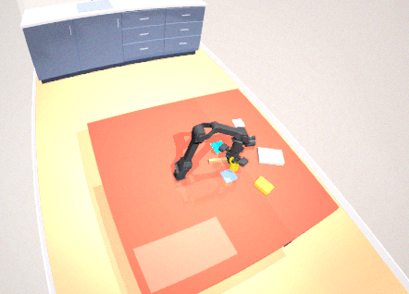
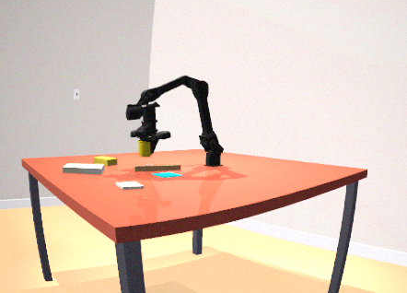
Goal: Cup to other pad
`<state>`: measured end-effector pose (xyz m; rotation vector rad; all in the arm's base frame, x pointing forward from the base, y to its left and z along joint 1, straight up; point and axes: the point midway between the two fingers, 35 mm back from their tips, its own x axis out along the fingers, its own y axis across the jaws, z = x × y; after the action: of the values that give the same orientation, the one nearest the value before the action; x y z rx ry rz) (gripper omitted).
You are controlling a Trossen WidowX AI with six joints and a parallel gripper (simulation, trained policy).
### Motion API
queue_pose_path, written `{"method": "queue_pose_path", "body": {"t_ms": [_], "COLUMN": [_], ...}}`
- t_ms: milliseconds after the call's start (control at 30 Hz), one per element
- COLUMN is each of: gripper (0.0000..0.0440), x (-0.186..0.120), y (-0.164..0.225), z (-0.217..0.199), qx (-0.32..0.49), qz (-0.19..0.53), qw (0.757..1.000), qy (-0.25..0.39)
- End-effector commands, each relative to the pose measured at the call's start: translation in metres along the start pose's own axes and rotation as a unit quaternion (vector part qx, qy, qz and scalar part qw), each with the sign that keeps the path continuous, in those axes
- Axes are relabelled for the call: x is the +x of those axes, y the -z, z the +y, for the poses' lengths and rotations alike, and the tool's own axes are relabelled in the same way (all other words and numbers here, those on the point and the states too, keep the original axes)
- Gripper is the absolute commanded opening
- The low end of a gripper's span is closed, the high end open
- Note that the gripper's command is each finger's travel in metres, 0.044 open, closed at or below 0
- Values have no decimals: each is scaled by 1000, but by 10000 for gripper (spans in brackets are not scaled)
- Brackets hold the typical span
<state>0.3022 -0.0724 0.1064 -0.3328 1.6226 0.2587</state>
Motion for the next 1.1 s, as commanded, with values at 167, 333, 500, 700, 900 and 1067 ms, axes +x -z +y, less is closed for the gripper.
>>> {"method": "queue_pose_path", "body": {"t_ms": [167, 333, 500, 700, 900, 1067], "gripper": [0, 0, 0, 0, 0, 0], "x": [-21, -28, -34, -38, -41, -42], "y": [-19, -32, -46, -61, -75, -85], "z": [13, 24, 36, 54, 73, 91], "qx": [-27, -41, -53, -67, -79, -89], "qz": [-26, -39, -53, -68, -82, -92], "qw": [999, 998, 997, 995, 993, 991], "qy": [9, 15, 20, 26, 29, 30]}}
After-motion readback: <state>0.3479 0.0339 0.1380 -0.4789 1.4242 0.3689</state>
